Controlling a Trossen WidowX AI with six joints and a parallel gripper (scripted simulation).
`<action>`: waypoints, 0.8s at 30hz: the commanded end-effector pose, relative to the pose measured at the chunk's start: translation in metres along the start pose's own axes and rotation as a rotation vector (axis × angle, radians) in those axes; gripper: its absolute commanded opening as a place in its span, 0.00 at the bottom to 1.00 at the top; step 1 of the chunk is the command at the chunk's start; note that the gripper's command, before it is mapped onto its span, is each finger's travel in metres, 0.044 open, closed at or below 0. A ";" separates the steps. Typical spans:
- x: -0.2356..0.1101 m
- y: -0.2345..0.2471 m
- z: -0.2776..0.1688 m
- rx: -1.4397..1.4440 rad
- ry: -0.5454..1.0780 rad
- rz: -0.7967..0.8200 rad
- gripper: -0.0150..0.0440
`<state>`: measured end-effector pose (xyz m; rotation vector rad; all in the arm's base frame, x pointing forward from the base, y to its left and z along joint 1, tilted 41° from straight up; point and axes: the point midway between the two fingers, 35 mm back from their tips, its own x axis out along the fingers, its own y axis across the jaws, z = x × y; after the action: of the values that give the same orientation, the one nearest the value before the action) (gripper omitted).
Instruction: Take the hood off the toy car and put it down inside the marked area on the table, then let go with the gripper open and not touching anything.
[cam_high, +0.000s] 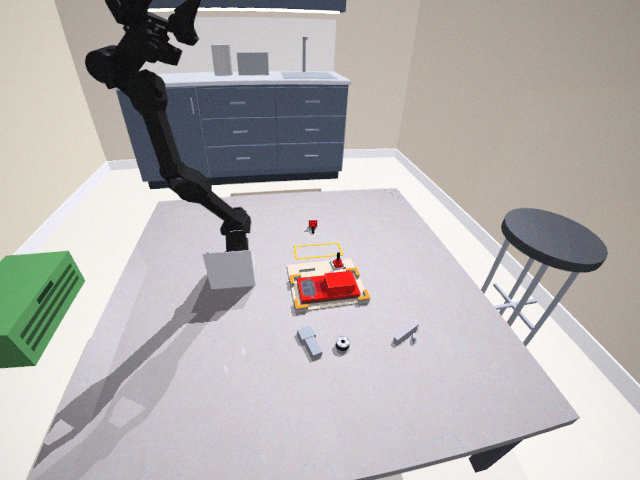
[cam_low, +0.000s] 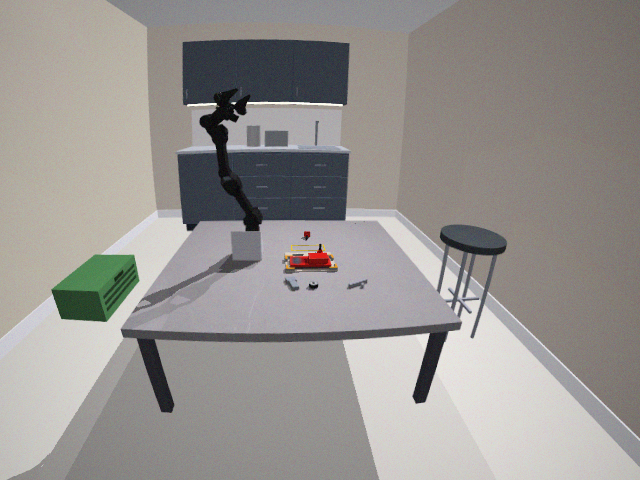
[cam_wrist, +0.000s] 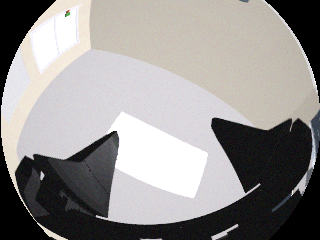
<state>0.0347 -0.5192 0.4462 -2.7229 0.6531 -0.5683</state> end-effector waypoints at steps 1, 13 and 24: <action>0.000 0.000 -0.001 -0.003 0.001 0.000 1.00; -0.020 -0.059 -0.067 -0.267 0.137 0.014 1.00; -0.025 -0.124 -0.105 -0.394 0.261 -0.027 1.00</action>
<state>0.0133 -0.4269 0.5682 -3.0570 0.8809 -0.8413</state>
